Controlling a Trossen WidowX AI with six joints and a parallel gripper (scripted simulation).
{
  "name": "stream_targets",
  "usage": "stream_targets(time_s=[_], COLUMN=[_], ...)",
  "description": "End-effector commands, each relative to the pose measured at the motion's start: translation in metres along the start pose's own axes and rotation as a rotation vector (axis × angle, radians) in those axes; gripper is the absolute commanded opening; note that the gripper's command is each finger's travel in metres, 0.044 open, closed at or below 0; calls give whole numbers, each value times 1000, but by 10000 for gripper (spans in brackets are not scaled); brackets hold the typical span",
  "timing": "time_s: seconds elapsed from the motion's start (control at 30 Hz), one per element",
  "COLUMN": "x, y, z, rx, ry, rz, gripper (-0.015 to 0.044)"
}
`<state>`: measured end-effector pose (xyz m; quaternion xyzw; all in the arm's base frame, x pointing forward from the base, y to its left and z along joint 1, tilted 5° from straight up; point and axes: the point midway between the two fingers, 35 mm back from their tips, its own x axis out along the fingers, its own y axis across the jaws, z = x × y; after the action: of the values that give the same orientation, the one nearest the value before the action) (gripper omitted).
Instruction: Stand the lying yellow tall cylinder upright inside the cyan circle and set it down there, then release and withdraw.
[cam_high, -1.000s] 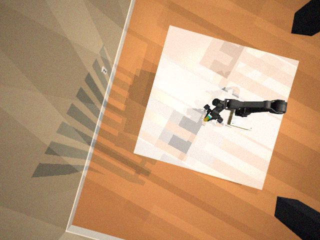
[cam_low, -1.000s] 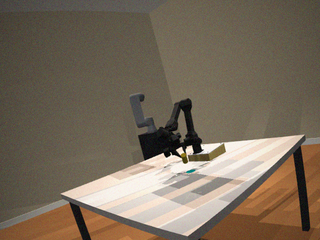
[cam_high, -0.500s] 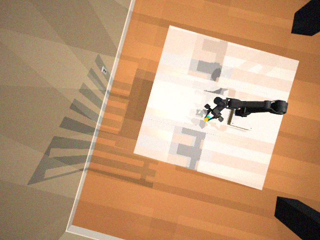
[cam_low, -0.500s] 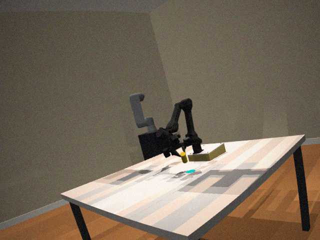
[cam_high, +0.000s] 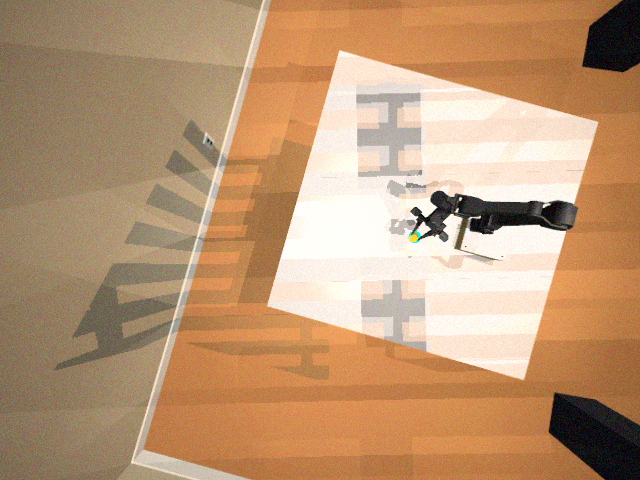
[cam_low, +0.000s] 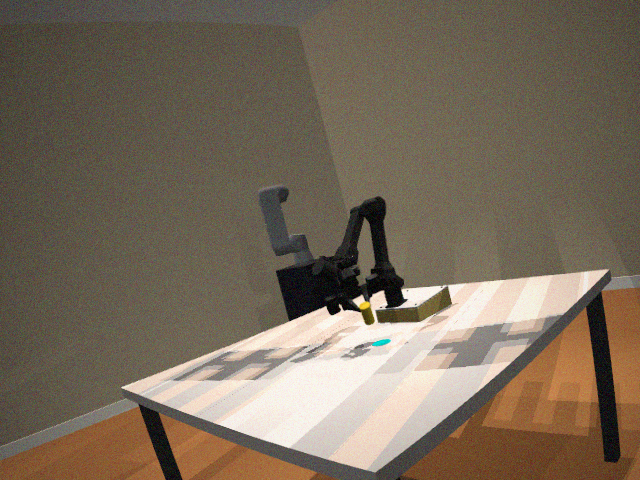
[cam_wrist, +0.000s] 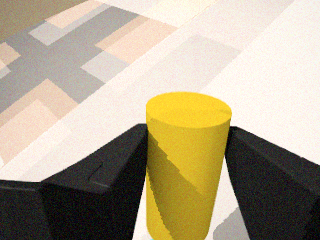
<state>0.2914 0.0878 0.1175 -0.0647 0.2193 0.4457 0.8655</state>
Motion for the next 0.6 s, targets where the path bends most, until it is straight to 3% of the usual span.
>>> stream_targets(time_s=[0.0,0.57], x=[-2,-13], y=[1,5], z=[1,0], rx=[-7,-43], ry=[-29,-125], rz=[7,21], gripper=[105,105])
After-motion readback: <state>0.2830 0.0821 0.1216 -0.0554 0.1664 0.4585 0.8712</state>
